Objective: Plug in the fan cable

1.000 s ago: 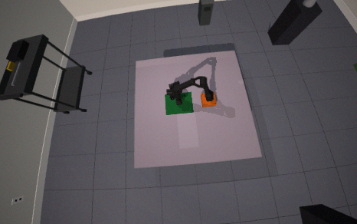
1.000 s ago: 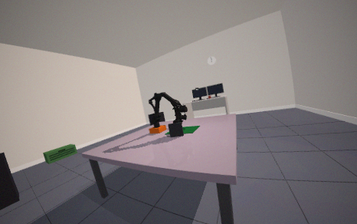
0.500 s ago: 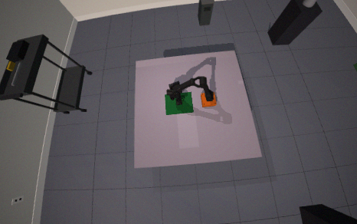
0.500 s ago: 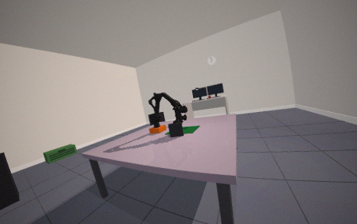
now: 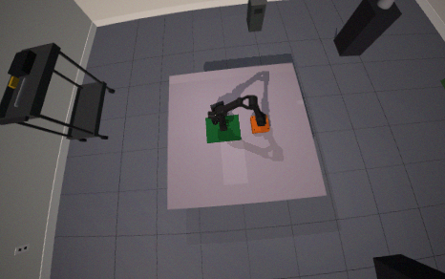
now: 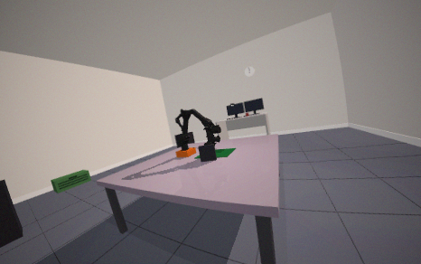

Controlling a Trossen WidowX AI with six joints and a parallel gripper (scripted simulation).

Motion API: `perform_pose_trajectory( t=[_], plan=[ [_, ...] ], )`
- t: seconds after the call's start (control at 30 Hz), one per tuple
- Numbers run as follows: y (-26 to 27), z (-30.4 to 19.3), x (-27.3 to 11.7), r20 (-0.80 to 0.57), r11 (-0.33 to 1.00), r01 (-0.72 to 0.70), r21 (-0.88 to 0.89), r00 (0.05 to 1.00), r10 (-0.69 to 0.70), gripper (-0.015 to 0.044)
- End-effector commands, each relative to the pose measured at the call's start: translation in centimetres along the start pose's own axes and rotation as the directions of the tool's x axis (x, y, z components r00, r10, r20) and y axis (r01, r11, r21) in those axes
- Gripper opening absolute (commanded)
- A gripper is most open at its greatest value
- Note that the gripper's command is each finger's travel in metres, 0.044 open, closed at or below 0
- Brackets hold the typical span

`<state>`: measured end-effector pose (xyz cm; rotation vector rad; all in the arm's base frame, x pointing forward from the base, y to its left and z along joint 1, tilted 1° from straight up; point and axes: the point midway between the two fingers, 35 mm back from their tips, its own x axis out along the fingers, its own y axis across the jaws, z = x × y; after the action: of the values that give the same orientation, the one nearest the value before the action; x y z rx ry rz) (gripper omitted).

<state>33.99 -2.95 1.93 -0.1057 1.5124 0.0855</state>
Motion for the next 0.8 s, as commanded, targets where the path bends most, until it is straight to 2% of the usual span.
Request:
perform_pose_trajectory(
  t=[0.0,0.27,0.6,0.7,0.77],
  plan=[
    [0.1,0.0,0.5,-0.005,1.0,-0.004,-0.001,1.0,0.004,0.0],
    [0.1,0.0,0.7,-0.005,1.0,-0.004,-0.001,1.0,0.004,0.0],
    [0.0,0.0,0.2,0.0,1.0,0.0,0.0,1.0,0.0,0.026],
    [0.0,0.0,-0.1,-0.001,1.0,0.0,0.0,1.0,0.0,0.026],
    [0.0,0.2,-2.5,-0.002,1.0,-0.002,-0.001,1.0,0.002,0.026]
  ],
)
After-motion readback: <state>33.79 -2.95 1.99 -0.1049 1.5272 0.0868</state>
